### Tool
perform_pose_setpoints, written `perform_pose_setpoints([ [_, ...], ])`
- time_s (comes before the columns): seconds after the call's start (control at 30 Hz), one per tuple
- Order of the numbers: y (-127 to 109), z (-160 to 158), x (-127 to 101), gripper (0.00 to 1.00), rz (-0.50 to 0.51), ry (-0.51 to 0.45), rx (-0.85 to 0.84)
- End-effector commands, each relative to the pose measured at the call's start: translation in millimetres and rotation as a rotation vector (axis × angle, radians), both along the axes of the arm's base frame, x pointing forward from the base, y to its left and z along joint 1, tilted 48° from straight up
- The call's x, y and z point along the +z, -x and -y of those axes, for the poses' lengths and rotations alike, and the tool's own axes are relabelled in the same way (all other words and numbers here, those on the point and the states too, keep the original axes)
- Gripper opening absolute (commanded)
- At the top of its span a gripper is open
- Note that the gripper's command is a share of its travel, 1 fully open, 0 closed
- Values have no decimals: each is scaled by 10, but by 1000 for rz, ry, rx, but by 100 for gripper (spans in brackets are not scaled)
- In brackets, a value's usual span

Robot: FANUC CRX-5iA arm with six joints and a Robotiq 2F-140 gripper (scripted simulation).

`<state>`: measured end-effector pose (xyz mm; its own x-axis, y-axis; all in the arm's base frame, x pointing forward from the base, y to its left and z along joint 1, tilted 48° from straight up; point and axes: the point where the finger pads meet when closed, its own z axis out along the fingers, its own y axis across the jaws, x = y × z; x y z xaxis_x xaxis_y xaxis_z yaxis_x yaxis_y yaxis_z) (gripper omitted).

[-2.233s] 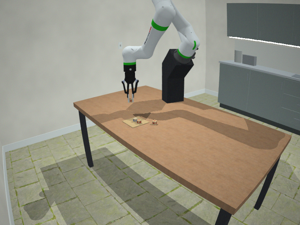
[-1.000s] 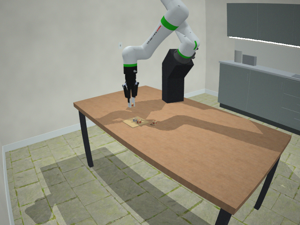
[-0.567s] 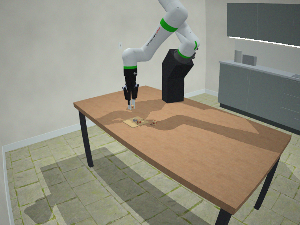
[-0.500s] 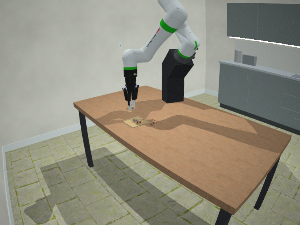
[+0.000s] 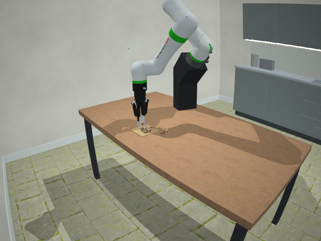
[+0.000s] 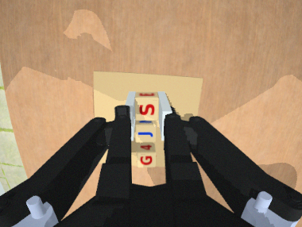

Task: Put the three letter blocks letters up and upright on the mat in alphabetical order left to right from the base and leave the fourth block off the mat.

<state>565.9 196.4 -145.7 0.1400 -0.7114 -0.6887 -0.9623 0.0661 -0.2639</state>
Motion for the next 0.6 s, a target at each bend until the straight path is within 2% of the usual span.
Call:
perform_pose_setpoints([
  [0.0,-43,-86,-86,13,3,0,-2],
  [0.57,-56,-124,-124,13,3,0,-2],
])
